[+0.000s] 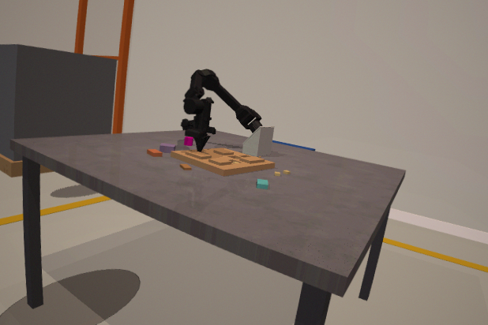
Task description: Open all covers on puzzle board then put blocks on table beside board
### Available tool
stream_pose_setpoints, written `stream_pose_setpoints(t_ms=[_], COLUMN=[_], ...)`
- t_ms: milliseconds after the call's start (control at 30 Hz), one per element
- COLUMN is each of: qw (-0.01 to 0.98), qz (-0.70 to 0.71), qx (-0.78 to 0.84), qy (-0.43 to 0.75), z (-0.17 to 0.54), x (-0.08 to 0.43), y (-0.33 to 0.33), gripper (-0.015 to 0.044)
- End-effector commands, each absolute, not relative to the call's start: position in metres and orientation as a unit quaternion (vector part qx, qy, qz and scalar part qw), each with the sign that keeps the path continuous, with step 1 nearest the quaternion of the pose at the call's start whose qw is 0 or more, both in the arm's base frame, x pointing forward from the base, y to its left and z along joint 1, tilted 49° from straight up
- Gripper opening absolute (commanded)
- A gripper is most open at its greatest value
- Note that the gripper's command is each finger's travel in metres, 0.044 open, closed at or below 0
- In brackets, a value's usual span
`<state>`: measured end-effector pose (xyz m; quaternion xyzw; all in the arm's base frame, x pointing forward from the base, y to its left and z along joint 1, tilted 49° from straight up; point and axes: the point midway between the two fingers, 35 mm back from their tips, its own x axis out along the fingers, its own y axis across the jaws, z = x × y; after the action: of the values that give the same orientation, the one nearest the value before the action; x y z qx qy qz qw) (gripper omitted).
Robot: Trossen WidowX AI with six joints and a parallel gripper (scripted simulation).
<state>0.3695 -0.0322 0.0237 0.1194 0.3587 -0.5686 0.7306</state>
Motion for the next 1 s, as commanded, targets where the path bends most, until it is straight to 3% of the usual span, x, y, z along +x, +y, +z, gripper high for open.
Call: stream_pose_setpoints(t_ms=[0,767,967], qw=[0.731,0.731,0.740], qz=[-0.569,-0.569,-0.504], qx=[0.116,0.116,-0.002], qy=[0.360,0.360,0.446], z=[0.022,0.008,0.008], x=[0.369,0.365,0.365], y=[-0.033,-0.025,-0.025], gripper=[0.0000,0.0000,0.0000])
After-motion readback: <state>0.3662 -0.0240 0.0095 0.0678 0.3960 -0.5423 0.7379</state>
